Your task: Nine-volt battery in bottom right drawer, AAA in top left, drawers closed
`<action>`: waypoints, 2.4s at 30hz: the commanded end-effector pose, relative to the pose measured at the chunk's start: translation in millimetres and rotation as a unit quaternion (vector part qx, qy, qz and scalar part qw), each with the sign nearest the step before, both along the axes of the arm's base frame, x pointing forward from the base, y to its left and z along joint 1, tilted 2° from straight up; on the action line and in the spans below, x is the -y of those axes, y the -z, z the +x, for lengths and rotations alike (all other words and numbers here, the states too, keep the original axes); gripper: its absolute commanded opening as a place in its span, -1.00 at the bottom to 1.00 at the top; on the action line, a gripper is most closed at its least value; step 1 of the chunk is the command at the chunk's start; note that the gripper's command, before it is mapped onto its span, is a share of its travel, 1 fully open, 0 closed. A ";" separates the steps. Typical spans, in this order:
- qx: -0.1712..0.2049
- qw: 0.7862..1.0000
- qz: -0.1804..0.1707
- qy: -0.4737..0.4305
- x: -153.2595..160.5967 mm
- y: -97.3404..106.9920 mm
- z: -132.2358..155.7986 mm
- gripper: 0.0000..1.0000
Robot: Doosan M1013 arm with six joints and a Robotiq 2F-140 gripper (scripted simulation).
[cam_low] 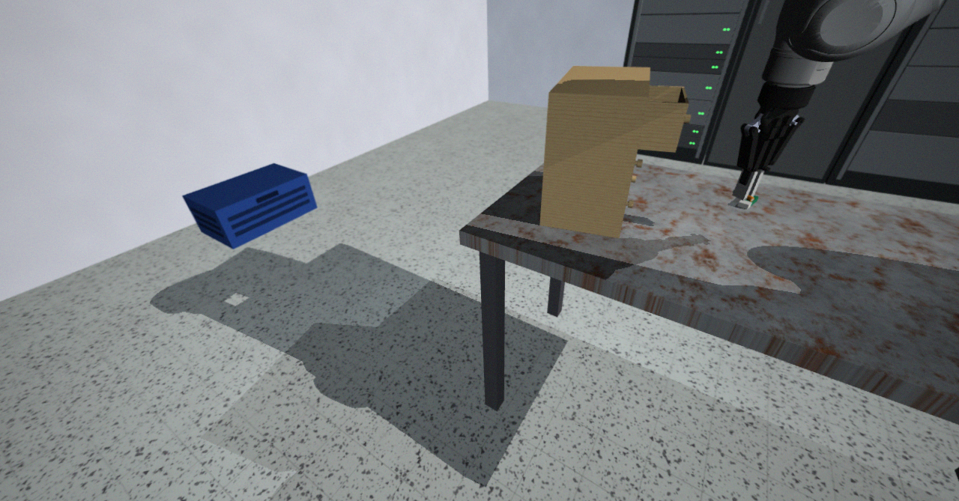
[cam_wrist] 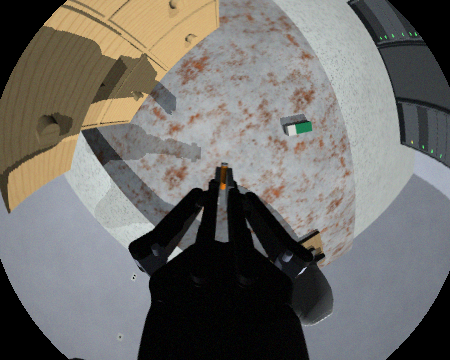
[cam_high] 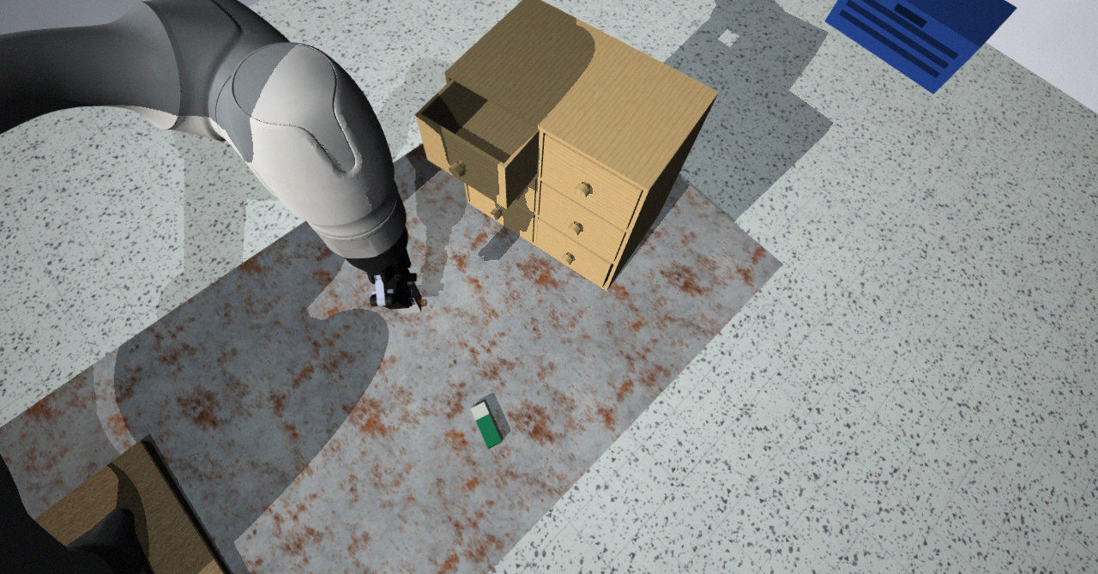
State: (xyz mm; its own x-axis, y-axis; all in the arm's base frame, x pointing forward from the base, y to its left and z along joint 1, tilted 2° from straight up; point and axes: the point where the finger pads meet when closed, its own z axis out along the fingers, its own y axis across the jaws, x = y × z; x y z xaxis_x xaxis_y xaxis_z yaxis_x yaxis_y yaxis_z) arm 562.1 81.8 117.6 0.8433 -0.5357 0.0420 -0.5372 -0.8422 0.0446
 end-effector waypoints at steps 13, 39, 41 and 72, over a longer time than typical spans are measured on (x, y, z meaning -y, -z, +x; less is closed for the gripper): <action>-0.023 0.904 0.007 -0.428 5.5 -0.2 26.2 -0.94; -0.023 0.904 0.007 -0.428 4.5 -28.4 26.1 -0.94; -0.023 0.904 0.007 -0.428 4.3 -34.9 26.1 -0.94; -0.023 0.904 0.007 -0.428 -0.3 -163.1 25.4 -0.94</action>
State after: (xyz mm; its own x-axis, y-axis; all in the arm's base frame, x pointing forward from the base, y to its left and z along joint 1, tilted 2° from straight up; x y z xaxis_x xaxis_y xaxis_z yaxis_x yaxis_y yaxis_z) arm 587.5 82.0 276.8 0.9497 0.3131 -0.0058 0.3131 -0.9490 0.0368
